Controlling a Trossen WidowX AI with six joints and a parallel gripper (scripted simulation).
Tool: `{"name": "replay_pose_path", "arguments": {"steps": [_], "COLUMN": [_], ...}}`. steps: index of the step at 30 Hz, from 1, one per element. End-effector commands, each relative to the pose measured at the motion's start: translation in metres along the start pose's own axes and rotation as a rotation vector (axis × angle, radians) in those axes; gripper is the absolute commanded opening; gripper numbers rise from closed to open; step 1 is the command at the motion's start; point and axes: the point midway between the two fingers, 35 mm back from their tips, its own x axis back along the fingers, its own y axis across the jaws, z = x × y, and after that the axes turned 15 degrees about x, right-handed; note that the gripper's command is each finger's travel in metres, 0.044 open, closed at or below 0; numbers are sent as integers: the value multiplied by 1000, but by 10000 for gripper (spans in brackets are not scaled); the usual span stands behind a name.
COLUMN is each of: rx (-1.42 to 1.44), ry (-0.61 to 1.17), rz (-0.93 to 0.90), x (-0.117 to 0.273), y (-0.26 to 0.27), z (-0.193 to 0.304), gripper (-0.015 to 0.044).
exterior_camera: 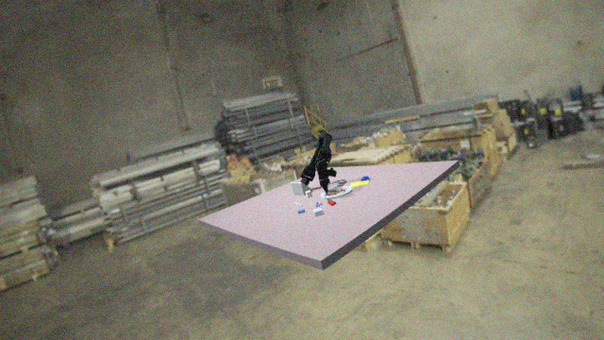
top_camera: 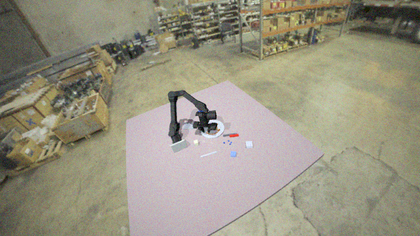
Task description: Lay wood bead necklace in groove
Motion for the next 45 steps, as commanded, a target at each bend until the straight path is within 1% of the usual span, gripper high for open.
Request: {"name": "replay_pose_path", "arguments": {"steps": [1,7,28,30,35,37,40,45], "rx": [1,-3,-1,-63,-520,-582,-582,-582], "ry": [0,-2,-4,-3,-1,-1,-1,-1], "rz": [1,-4,-6,-6,-7,-7,-7,-7], "x": [0,2,6,9,34,37,37,34], "y": [0,1,1,0,-6,-7,-7,-7], "z": [0,0,0,-1,-9,-10,-10,-10], "gripper": [289,440,440,387,256,204,125,120]}}
